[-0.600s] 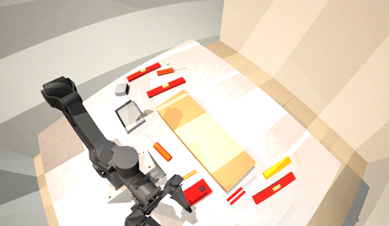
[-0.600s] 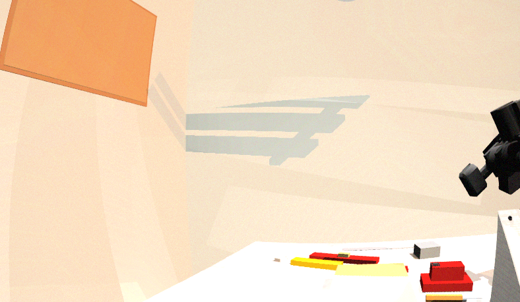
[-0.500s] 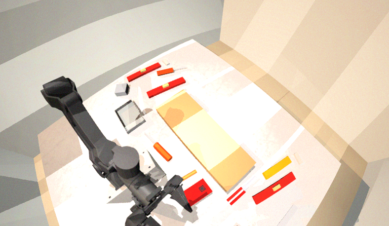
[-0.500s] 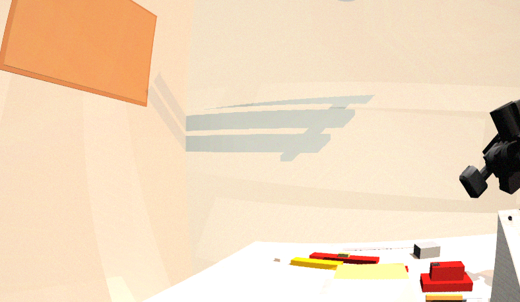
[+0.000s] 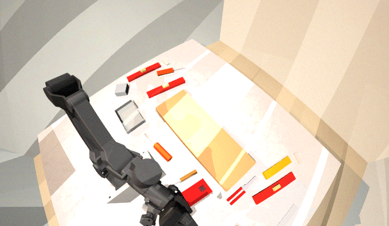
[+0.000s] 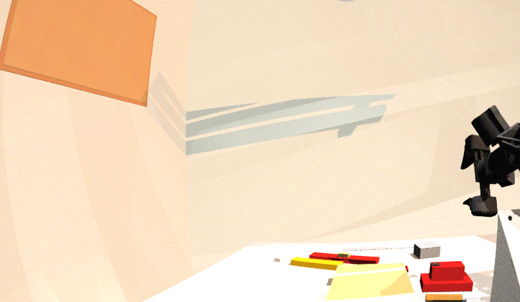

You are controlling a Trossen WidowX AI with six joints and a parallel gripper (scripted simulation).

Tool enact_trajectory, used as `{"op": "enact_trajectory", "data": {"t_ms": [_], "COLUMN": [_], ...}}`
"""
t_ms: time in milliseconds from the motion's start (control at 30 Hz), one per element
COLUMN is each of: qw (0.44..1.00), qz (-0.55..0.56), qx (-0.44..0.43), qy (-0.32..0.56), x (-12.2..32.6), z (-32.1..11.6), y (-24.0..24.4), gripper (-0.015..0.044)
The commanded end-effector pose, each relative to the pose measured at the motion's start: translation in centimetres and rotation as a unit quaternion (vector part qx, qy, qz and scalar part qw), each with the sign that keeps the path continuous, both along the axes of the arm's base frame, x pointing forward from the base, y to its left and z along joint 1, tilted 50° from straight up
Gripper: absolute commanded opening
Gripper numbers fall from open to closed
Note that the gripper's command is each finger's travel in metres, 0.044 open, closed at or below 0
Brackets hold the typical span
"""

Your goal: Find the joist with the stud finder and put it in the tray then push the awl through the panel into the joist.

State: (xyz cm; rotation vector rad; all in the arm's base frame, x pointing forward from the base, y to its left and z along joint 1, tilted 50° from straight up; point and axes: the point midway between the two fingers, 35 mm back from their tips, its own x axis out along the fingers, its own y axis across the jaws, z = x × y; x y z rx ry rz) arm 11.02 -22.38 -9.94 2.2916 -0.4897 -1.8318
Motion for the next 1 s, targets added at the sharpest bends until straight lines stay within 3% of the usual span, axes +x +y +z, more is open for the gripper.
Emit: {"op": "enact_trajectory", "data": {"t_ms": [0, 500, 967], "qw": [0.898, 0.675, 0.419], "qz": [0.433, 0.737, 0.9], "qx": [0.058, 0.045, -0.048], "qy": [0.055, -0.008, -0.112], "x": [2.9, 4.7, 6.0], "z": [-3.8, -6.1, -7.1], "y": [2.9, 6.3, 9.2], "gripper": [0.044, 0.044, 0.044]}}
